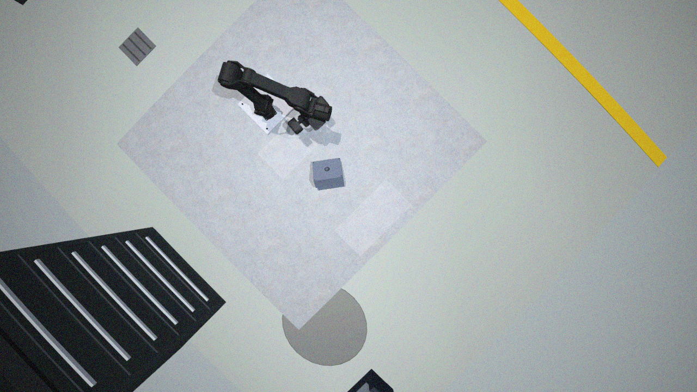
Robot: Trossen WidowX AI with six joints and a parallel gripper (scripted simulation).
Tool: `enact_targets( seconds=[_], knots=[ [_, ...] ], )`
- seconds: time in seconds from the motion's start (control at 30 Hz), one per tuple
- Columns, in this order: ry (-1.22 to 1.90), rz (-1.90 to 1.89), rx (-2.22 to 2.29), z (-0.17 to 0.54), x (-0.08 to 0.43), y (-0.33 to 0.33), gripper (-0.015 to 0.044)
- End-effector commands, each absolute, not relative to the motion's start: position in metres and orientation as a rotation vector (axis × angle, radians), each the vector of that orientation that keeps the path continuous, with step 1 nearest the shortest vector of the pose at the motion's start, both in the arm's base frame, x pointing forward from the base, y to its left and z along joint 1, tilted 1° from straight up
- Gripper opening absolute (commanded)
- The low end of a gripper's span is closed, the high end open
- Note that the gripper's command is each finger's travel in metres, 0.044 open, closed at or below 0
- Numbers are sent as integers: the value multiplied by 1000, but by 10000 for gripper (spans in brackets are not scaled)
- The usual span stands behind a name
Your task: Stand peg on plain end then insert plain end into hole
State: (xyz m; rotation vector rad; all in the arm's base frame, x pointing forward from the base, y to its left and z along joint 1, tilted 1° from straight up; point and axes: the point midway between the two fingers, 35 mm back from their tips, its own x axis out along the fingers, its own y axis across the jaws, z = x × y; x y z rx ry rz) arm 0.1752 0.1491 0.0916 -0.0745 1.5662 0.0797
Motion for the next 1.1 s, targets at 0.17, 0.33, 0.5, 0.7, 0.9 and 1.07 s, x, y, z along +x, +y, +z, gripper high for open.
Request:
enact_targets(
  seconds=[0.17,0.33,0.5,0.7,0.9,1.07],
  knots=[
    [1563,89,-74,121,177,150,0],
    [1564,90,-75,137,177,149,0],
    [1560,91,-78,145,178,148,0],
    [1509,98,-113,149,192,148,0],
    [1447,103,-157,154,209,146,0],
    [1396,103,-194,158,223,145,0]
  ],
)
